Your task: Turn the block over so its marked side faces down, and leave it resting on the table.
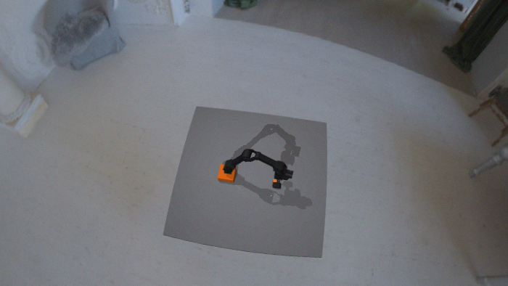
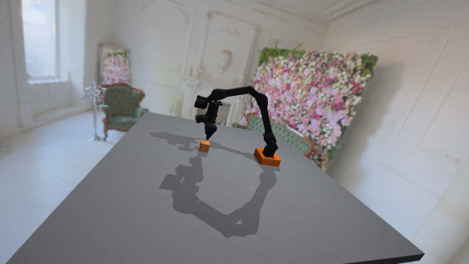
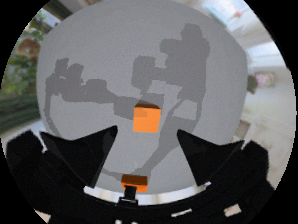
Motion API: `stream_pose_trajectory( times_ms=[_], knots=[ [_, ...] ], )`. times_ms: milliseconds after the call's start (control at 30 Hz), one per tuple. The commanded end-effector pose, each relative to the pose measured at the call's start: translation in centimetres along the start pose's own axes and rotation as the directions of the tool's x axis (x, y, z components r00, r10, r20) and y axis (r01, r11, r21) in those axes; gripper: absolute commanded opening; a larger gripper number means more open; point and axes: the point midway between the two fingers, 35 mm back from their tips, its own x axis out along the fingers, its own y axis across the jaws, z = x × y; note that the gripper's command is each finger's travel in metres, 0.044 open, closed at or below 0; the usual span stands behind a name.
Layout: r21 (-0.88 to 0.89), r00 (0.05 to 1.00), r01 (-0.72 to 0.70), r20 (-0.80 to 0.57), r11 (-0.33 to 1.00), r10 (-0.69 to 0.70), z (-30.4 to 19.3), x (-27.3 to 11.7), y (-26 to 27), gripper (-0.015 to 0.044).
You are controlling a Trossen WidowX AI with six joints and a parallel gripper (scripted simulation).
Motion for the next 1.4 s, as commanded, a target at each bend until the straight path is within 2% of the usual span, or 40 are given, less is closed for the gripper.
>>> stream_pose_trajectory(
  times_ms=[0, 133, 1167, 1367],
  knots=[
    [-0.003, 1.0, 0.002, -0.012, 1.0, -0.002, -0.1, 0.8, -0.1, 0.044],
    [-0.003, 1.0, 0.002, -0.012, 1.0, -0.002, -0.1, 2.2, 0.0, 0.044],
    [-0.003, 1.0, 0.001, -0.012, 1.0, -0.001, -0.2, 6.1, 0.0, 0.044],
    [-0.003, 1.0, 0.001, -0.012, 1.0, -0.001, -0.2, 6.1, 0.0, 0.0282]
  ],
)
